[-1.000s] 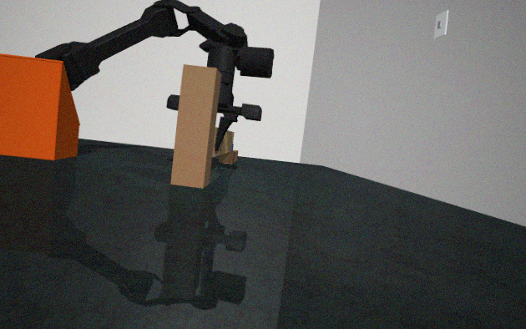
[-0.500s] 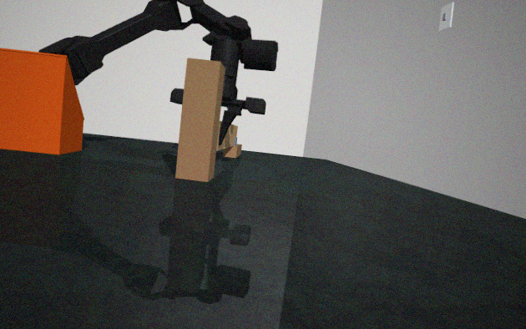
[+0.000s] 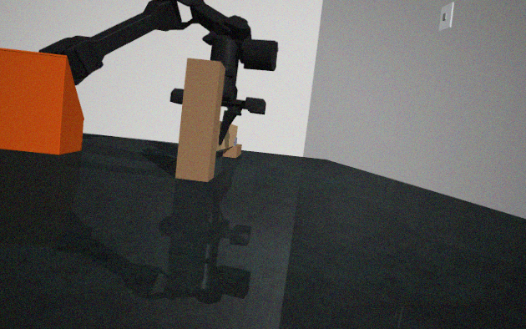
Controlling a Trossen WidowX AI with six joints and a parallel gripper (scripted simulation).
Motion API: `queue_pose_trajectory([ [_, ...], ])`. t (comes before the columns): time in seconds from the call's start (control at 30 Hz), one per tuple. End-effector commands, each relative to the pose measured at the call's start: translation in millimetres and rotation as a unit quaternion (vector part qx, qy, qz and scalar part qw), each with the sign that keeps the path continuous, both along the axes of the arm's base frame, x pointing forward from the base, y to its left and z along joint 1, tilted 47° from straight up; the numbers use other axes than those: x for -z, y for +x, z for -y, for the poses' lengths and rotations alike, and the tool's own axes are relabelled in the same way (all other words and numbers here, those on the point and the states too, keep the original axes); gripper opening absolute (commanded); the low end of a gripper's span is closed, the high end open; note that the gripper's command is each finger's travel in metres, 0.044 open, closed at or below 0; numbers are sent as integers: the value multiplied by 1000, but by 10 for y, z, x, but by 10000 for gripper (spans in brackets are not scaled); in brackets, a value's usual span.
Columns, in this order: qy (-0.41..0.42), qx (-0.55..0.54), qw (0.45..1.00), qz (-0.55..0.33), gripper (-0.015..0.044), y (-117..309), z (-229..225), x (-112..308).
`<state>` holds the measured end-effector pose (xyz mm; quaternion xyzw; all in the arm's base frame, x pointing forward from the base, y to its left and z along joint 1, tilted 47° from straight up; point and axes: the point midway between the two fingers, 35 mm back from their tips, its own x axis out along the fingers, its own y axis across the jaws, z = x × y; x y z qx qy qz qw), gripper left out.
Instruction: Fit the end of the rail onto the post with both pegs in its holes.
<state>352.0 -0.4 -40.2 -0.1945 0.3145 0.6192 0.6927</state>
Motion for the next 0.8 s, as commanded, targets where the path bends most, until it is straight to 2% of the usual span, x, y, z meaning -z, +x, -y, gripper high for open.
queue_pose_trajectory([
  [0.0, -5, 2, 1000, 3, 0, 4, 47, 22],
  [0.77, -5, 2, 1000, 3, 0, 10, -8, -27],
])
